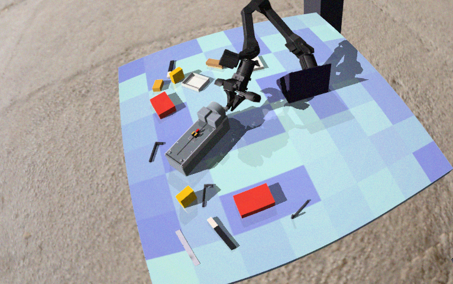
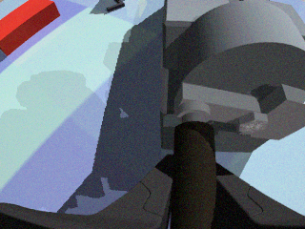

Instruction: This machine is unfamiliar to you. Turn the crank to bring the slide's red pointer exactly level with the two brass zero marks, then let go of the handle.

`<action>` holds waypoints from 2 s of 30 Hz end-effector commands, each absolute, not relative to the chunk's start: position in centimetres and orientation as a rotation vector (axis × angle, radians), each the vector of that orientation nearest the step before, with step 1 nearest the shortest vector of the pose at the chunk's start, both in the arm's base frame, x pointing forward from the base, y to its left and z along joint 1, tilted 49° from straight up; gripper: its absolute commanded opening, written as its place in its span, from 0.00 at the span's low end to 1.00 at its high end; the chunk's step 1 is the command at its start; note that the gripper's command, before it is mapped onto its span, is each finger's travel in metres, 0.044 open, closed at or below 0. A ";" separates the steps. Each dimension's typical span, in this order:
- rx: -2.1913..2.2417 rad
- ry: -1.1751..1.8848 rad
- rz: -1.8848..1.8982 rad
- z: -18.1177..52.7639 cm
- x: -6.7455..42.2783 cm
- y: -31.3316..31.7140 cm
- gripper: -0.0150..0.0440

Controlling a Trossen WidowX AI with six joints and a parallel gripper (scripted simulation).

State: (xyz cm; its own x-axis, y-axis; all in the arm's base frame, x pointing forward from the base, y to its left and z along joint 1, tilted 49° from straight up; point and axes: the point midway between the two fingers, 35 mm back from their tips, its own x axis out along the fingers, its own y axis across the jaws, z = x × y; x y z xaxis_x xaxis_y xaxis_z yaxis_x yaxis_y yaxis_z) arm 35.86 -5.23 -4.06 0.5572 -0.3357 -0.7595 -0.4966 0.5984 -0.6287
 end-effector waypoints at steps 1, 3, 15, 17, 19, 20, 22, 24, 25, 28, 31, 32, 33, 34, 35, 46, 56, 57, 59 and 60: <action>-0.971 1.010 0.118 -3.4 36.0 -4.7 0.25; -0.971 1.010 0.118 -3.2 36.1 -4.6 0.25; -0.971 1.010 0.118 -1.9 36.6 -4.4 0.25; -0.971 1.010 0.118 -1.8 36.7 -4.4 0.25; -0.971 1.010 0.118 -1.6 36.8 -4.4 0.25; -0.971 1.010 0.118 -1.6 36.8 -4.4 0.25; -0.971 1.010 0.118 -1.5 36.8 -4.5 0.25; -0.971 1.010 0.118 -1.4 36.9 -4.5 0.25; -0.971 1.010 0.118 -1.3 36.9 -4.5 0.25; -0.971 1.010 0.118 -1.2 37.0 -4.6 0.25; -0.971 1.010 0.118 -1.0 37.1 -4.6 0.25; -0.971 1.010 0.118 -1.0 37.1 -4.6 0.25; -0.971 1.010 0.118 -1.0 37.1 -4.6 0.25; -0.971 1.010 0.118 -0.9 37.1 -4.6 0.25; -0.971 1.010 0.118 -0.9 37.2 -4.7 0.25; -0.971 1.010 0.117 -0.6 37.4 -4.8 0.25; -0.971 1.010 0.117 -0.4 37.5 -4.9 0.25; -0.971 1.010 0.117 -0.4 37.5 -4.9 0.25; -0.971 1.010 0.117 -0.4 37.5 -5.0 0.25; -0.971 1.010 0.117 -0.4 37.5 -5.0 0.25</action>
